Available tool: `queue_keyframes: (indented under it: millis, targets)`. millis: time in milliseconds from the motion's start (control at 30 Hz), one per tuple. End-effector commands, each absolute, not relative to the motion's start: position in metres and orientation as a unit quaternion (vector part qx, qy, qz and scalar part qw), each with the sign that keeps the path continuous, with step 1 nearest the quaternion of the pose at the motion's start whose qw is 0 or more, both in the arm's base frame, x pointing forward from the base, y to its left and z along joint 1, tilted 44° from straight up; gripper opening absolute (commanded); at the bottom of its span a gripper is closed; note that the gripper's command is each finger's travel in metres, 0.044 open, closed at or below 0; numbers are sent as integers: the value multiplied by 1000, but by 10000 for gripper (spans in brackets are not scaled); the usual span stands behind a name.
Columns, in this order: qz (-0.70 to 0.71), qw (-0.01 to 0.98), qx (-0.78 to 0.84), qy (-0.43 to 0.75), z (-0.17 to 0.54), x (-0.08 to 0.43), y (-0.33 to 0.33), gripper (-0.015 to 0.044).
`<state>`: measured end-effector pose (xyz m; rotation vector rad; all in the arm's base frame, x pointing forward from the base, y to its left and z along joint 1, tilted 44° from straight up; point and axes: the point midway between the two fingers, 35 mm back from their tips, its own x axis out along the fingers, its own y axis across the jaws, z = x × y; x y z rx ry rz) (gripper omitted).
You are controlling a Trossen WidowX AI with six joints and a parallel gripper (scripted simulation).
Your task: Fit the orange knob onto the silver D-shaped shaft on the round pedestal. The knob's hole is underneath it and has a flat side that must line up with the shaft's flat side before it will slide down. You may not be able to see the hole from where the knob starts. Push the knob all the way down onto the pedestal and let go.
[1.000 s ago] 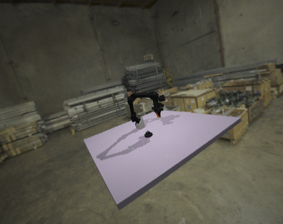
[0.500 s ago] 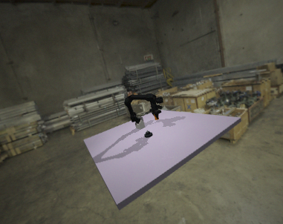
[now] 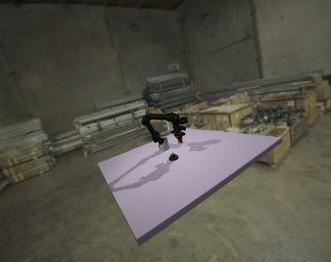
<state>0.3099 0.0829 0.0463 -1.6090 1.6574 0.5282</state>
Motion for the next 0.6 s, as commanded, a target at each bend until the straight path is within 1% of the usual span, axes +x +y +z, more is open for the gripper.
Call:
queue_keyframes:
  millis: [0, 567]
  targets:
    - [204, 379, -630, 646, 53, 312, 72, 0]
    - [199, 376, -632, 648, 77, 312, 23, 0]
